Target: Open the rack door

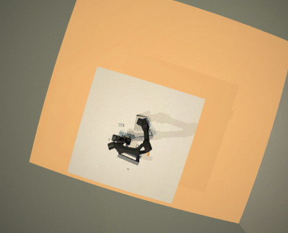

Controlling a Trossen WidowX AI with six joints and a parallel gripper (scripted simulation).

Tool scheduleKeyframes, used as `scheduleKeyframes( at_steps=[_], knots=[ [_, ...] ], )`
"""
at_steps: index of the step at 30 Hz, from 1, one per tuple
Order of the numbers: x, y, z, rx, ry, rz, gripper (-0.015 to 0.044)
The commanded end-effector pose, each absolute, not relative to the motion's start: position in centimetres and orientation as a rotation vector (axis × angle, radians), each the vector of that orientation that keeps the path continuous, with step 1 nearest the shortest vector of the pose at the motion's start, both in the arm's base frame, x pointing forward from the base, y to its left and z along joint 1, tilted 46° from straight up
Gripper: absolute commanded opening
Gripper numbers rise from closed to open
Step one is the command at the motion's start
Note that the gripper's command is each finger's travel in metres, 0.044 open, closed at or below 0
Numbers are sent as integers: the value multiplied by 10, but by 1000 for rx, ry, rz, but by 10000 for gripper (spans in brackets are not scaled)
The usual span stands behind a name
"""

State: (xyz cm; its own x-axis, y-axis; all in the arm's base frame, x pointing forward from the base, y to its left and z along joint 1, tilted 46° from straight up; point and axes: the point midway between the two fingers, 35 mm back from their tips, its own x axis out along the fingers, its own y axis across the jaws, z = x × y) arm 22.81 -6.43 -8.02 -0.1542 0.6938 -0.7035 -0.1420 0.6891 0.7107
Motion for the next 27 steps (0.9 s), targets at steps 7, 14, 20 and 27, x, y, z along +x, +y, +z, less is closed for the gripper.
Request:
scheduleKeyframes(
  at_steps=[7,14,20,27],
  knots=[
    [231,-73,-72,465,1563,781,298],
    [234,-81,-65,465,1564,781,298],
    [235,-88,-58,464,1564,780,298],
    [237,-97,-50,464,1564,780,298]
  ],
)
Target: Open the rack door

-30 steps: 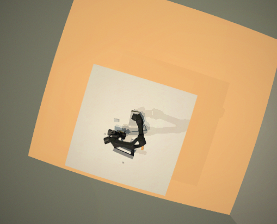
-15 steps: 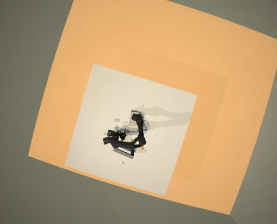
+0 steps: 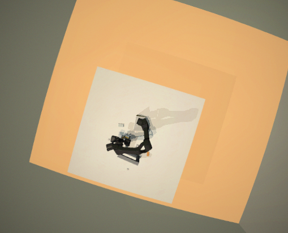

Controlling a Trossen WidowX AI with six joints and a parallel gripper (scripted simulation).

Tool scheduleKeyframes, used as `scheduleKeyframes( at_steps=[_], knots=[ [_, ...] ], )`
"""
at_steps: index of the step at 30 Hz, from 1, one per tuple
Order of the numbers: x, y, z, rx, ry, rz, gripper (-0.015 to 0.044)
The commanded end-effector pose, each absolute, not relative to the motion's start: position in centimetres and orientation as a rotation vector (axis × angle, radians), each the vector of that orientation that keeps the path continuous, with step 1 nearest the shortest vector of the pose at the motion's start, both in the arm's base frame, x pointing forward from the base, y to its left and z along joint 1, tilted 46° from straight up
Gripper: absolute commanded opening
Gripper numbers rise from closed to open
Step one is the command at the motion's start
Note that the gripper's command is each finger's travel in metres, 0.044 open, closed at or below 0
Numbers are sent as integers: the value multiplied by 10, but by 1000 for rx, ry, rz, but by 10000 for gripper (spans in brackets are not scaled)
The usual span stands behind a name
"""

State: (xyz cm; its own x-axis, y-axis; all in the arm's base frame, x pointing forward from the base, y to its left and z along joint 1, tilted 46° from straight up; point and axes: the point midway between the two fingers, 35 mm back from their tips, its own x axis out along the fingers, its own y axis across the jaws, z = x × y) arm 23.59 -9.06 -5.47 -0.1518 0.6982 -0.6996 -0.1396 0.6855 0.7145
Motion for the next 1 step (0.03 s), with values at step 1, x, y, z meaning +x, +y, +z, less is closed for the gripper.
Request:
scheduleKeyframes(
  at_steps=[1],
  knots=[
    [237,-98,-48,464,1564,780,298]
  ],
)
